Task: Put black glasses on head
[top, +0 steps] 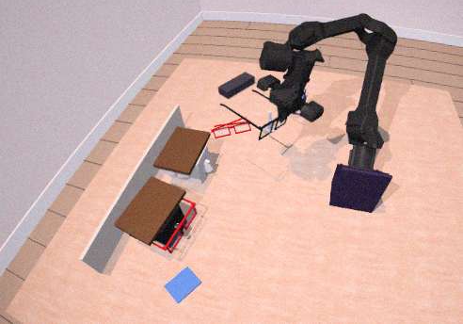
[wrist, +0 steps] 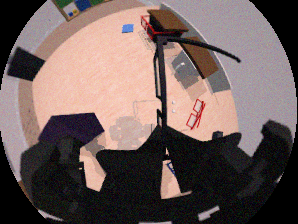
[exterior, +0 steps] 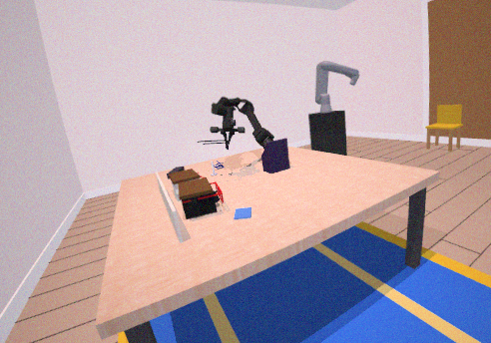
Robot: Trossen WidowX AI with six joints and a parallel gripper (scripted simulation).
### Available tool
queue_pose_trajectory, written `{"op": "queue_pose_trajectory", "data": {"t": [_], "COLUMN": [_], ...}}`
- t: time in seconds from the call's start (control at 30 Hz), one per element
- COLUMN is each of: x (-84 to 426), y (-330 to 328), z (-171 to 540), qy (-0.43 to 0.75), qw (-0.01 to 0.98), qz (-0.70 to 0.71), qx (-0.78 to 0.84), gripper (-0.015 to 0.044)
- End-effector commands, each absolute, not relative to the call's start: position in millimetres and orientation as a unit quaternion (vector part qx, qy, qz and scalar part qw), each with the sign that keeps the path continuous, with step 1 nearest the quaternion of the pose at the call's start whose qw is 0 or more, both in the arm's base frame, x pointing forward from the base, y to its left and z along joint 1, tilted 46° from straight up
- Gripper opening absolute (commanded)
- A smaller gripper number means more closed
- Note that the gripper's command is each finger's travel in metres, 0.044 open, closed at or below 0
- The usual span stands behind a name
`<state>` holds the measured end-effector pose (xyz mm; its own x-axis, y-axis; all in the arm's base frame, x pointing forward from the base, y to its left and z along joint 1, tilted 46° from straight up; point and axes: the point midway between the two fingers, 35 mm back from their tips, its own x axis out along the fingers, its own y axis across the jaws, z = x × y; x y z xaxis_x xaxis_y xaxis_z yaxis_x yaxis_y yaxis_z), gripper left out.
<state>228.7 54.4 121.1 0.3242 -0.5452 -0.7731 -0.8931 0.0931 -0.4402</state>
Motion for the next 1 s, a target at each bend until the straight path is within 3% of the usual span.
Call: {"op": "queue_pose_trajectory", "data": {"t": [0.0, 0.97], "x": [221.6, 174.9], "y": [51.2, 21.6], "z": [128.6, 180.0], "qy": [0.535, 0.351], "qw": [0.475, 0.353], "qz": [0.202, 0.316], "qx": [-0.669, -0.808], "gripper": [0.0000, 0.0000]}}
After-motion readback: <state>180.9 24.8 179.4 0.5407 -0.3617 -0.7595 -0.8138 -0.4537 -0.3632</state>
